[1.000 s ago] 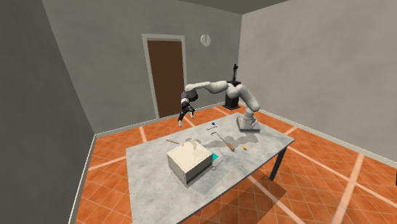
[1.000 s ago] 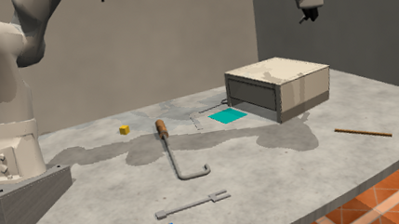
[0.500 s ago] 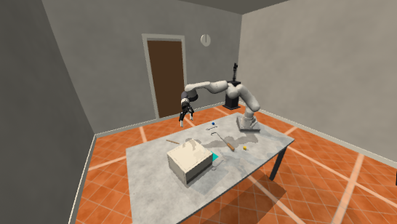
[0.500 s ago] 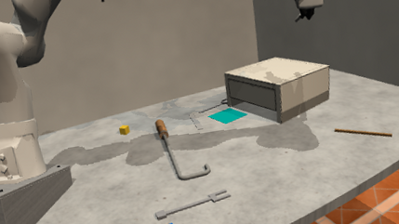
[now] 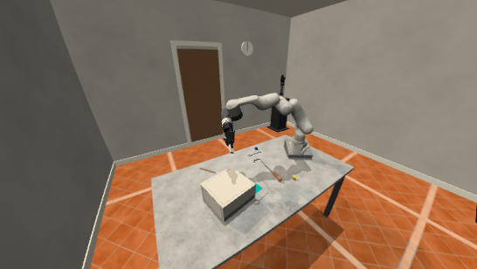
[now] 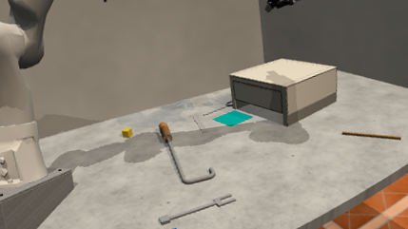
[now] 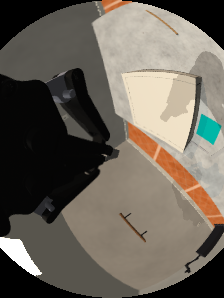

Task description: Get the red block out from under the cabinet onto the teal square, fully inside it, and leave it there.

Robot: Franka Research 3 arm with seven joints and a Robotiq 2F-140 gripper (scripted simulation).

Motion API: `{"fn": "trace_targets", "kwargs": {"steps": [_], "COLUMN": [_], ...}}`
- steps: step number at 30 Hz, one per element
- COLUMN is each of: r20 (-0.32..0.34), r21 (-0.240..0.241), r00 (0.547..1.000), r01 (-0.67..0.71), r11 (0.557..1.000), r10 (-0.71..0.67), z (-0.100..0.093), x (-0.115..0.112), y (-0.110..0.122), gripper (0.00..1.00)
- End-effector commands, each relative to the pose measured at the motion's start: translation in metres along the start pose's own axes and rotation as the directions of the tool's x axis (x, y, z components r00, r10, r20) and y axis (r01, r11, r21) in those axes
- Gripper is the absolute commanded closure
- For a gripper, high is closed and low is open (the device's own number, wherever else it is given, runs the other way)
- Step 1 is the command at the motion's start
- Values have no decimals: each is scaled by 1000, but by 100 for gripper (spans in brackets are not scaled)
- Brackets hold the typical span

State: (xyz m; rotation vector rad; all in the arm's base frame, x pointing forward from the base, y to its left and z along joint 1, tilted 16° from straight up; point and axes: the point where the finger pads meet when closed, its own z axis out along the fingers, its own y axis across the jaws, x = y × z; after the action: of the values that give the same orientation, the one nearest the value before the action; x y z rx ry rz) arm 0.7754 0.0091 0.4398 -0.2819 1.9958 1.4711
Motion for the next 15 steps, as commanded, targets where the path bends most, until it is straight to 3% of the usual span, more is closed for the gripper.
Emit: {"fn": "trace_targets", "kwargs": {"steps": [1,10,11,15], "r20": [-22,-41,-58,-58], "r21": [46,72,106,106], "r00": [977,955,924,924], "r01": [-209,-289,-370,-370], "r11": [977,955,923,923], "r10": [211,292,377,377], "z": [9,21,33,33], "x": [12,23,37,37], "y": [3,13,25,25], "gripper": [100,100,100,100]}}
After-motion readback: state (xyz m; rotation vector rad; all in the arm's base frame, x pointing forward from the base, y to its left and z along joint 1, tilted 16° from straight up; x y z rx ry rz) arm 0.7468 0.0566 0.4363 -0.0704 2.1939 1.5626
